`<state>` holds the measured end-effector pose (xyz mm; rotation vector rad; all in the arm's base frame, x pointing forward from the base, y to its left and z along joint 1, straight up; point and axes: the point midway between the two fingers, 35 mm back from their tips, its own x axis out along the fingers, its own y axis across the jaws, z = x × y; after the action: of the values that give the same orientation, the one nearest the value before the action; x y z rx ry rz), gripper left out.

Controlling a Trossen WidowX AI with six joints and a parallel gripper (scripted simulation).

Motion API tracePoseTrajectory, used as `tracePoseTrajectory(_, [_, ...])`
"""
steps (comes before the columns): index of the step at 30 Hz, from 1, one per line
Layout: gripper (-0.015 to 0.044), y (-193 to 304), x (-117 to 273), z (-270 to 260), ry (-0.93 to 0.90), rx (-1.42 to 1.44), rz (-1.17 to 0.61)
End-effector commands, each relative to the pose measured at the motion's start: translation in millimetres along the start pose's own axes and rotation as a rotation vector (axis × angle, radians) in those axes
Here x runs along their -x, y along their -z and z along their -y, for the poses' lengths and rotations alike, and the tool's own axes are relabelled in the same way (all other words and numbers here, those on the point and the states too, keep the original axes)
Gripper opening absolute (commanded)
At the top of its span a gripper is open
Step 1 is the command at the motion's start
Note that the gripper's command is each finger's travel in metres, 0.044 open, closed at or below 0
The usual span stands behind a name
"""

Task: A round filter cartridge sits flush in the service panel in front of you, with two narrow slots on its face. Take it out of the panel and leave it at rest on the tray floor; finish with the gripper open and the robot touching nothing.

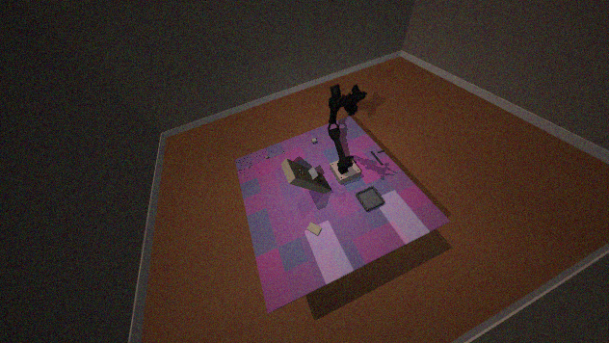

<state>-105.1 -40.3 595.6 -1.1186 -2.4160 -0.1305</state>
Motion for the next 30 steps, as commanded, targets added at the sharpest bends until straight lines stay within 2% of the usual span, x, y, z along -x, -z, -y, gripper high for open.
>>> tracePoseTrajectory(1, [0.0093,-16,-24,-45,-0.186,-0.167,0.003])
tracePoseTrajectory(7, [0.0093,-41,-40,-132,-0.529,-0.470,-0.091])
tracePoseTrajectory(14, [0.0093,-66,-10,-238,-0.916,-0.806,-0.374])
tracePoseTrajectory(22, [0.0093,-90,79,-327,-1.248,-1.101,-0.913])
tracePoseTrajectory(30, [0.0093,-115,202,-358,-1.388,-1.204,-1.636])
